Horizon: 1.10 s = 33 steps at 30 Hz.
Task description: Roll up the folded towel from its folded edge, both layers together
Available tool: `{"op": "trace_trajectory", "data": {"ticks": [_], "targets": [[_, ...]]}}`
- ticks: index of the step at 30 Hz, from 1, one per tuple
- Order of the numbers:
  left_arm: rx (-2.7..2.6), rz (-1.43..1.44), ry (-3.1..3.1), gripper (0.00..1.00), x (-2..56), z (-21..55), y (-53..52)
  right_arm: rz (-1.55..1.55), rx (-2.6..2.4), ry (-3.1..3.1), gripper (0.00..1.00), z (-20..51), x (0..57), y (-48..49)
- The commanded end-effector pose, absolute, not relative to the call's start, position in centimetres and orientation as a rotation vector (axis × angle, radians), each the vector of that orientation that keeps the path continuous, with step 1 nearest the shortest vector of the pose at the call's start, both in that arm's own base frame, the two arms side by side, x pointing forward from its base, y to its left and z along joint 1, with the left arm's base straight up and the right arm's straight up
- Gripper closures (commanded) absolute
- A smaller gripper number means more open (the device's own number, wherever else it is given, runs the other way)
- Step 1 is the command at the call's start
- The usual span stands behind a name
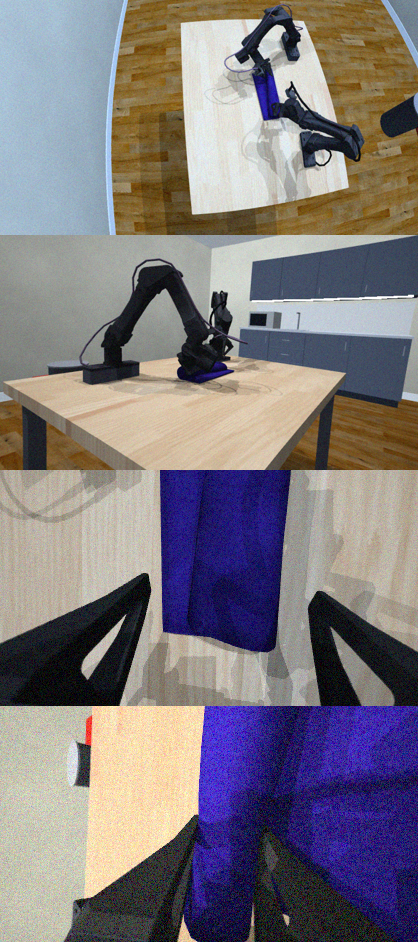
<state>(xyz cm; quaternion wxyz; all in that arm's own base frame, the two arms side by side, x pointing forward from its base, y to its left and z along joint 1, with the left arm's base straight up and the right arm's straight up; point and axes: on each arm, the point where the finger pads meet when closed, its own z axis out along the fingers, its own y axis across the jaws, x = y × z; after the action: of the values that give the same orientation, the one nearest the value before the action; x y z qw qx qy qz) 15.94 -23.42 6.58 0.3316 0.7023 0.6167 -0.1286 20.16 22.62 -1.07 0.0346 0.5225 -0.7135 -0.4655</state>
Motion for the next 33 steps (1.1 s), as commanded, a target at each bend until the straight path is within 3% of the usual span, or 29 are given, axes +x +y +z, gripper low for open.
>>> {"op": "trace_trajectory", "data": {"ticks": [1,28,31,33], "targets": [[1.818,-0.327,1.565,0.02,17.4,7.6,-23.9,-1.471,1.608,-2.175,0.64,-1.2,20.5,23.0],[1.823,-0.330,1.561,0.02,17.1,1.9,-24.7,-1.471,1.608,-2.175,0.64,-1.5,20.5,23.0],[1.823,-0.330,1.561,0.06,17.1,1.9,-24.7,-1.471,1.608,-2.175,0.64,-1.5,20.5,23.0],[1.823,-0.330,1.561,0.15,17.1,1.9,-24.7,-1.471,1.608,-2.175,0.64,-1.5,20.5,23.0]]}}
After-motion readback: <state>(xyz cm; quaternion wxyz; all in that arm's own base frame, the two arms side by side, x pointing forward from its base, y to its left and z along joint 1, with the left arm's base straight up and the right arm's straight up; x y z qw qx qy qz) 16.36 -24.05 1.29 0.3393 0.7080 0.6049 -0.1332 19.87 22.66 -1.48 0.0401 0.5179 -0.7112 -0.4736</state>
